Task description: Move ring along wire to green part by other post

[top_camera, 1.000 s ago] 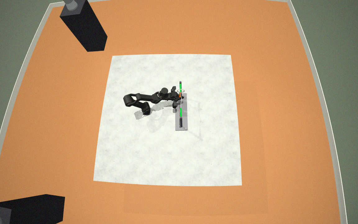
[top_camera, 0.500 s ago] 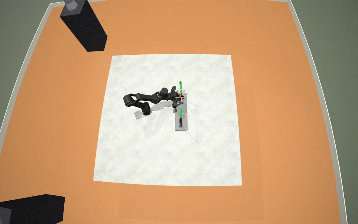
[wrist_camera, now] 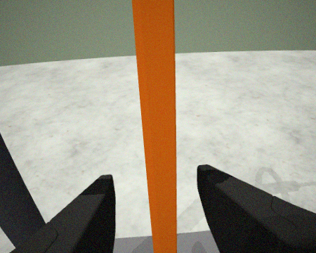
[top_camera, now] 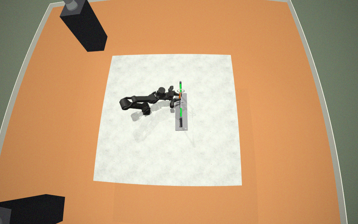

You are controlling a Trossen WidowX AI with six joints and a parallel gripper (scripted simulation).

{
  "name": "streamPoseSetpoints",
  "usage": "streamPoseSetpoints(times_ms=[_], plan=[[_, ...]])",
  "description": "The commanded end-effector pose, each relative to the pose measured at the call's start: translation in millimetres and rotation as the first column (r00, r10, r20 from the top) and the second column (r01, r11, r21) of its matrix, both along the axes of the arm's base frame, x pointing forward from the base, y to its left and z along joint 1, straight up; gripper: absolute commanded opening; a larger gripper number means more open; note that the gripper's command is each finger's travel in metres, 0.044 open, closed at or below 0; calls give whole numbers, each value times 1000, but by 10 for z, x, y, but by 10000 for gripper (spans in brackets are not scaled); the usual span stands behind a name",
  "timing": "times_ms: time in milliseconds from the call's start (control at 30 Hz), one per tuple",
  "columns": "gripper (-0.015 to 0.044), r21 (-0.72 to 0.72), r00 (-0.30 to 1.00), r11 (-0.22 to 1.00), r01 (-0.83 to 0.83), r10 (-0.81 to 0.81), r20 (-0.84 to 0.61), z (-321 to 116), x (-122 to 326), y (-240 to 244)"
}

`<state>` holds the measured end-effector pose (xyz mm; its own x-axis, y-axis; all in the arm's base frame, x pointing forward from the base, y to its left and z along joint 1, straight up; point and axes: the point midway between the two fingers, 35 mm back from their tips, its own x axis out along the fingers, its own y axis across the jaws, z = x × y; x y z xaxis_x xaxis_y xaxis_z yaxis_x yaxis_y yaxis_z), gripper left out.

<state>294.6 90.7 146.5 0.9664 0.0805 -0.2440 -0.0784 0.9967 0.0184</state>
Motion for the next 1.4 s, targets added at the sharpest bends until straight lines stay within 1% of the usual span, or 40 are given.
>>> streamPoseSetpoints(times_ms=[0, 333, 1000, 1067, 1333, 1367], plan=[[160, 3, 1000, 1000, 3, -3, -1, 17, -84, -9], [160, 4, 1000, 1000, 5, -5, -1, 43, -264, -37], [160, 4, 1000, 1000, 5, -5, -1, 43, -267, -38], [212, 2, 1000, 1000, 1, -1, -1, 57, -304, -31], [423, 1, 1000, 1000, 0, 0, -2, 145, -721, -95], [440, 1, 1000, 1000, 0, 0, -2, 146, -729, -98]])
